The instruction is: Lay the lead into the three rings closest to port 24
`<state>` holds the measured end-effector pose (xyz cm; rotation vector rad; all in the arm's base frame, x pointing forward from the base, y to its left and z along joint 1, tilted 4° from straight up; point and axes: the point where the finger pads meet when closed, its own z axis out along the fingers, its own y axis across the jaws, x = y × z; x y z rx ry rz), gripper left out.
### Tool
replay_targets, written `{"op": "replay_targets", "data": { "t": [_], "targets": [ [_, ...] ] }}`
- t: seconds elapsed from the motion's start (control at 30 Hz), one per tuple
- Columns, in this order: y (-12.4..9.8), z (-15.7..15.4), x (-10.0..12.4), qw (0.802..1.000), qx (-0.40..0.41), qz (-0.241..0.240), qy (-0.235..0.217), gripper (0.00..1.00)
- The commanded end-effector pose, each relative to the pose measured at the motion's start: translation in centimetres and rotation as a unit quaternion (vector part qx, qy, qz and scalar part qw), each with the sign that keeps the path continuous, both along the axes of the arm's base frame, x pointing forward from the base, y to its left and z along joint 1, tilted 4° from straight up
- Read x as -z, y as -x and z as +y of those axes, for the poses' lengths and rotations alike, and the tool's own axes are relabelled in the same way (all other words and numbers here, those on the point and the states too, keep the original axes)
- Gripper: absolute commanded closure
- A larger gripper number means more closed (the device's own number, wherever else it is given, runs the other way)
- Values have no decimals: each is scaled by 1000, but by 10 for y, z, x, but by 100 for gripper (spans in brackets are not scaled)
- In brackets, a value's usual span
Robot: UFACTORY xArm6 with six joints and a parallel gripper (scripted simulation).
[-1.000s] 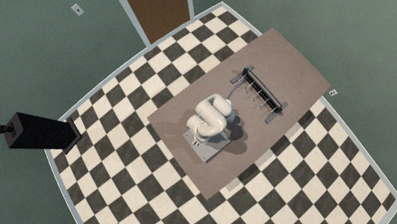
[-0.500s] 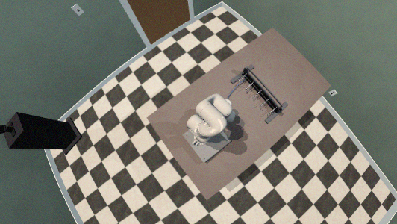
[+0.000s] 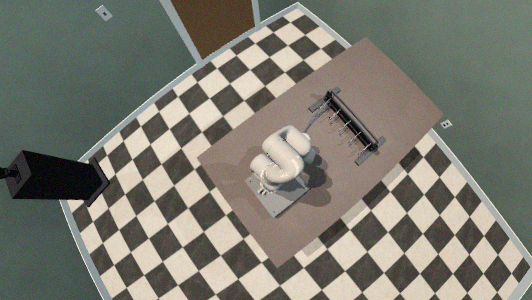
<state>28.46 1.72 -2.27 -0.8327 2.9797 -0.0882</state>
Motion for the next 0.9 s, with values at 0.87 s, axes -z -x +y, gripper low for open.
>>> {"op": "replay_targets", "data": {
  "t": [0.87],
  "targets": [
    [-1,0,2,1000,0,-1,0,67]
  ]
}}
